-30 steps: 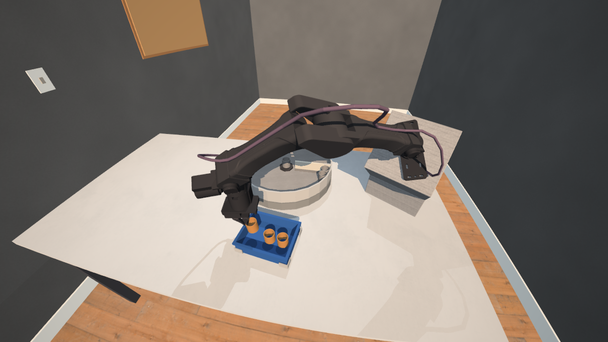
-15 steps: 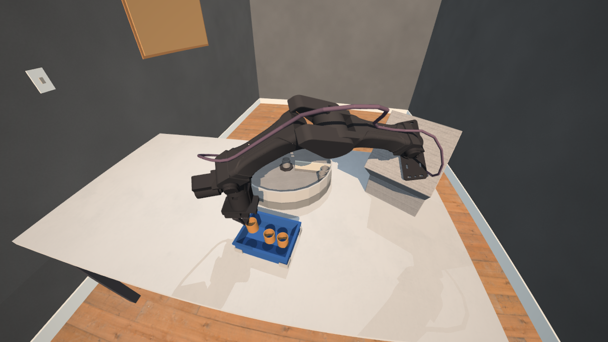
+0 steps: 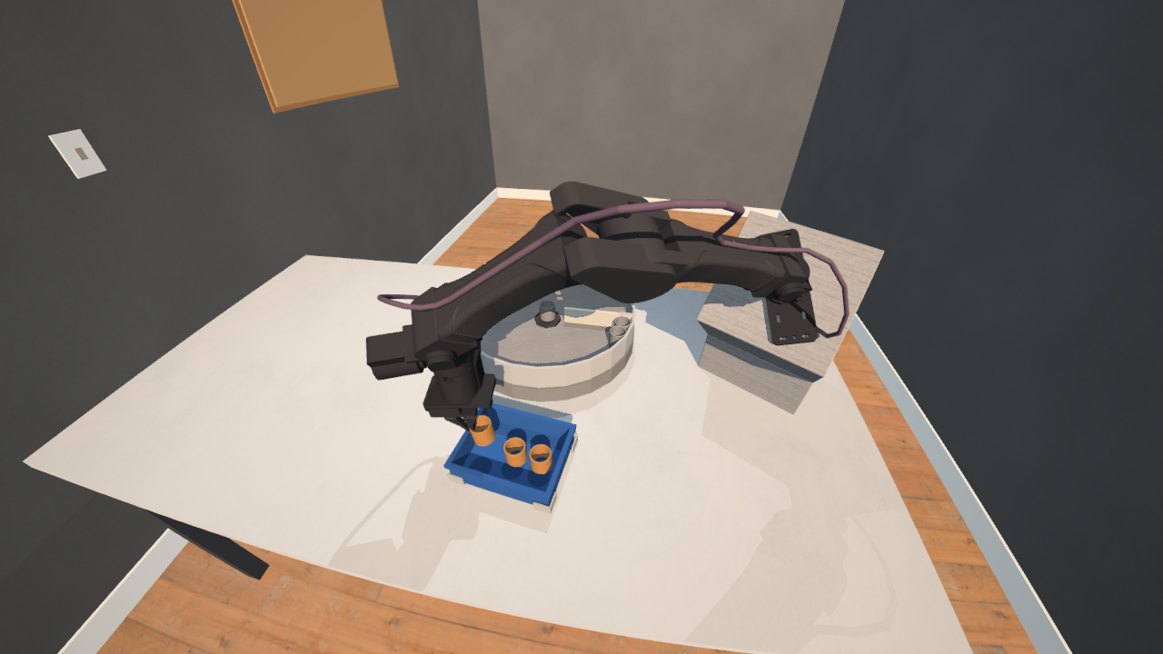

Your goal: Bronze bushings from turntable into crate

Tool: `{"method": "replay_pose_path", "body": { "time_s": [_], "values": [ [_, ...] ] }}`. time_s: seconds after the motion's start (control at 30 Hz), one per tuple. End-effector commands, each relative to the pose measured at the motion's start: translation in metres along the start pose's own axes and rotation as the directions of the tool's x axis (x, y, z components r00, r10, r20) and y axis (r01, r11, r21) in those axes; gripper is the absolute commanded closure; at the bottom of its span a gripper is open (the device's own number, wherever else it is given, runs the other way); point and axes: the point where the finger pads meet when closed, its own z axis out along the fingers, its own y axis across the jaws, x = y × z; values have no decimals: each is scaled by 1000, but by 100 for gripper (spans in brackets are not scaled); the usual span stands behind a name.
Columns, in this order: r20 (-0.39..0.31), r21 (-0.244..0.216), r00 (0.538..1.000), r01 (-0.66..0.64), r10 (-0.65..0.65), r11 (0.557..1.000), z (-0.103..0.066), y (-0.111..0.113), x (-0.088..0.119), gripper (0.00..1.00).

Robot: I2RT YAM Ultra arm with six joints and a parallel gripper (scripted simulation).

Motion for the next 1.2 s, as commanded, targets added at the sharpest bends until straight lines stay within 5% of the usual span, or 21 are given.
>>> {"method": "replay_pose_path", "body": {
  "time_s": [0.0,0.47,0.97,1.17],
  "values": [
    [19,-24,1000,-7,7,1000,-14,11,-9,100],
    [18,-40,1000,-10,11,999,-3,14,-11,100],
    [18,6,1000,-19,19,1000,35,-6,-11,100],
    [20,-20,1000,-19,19,1000,32,4,-15,100]
  ]
}}
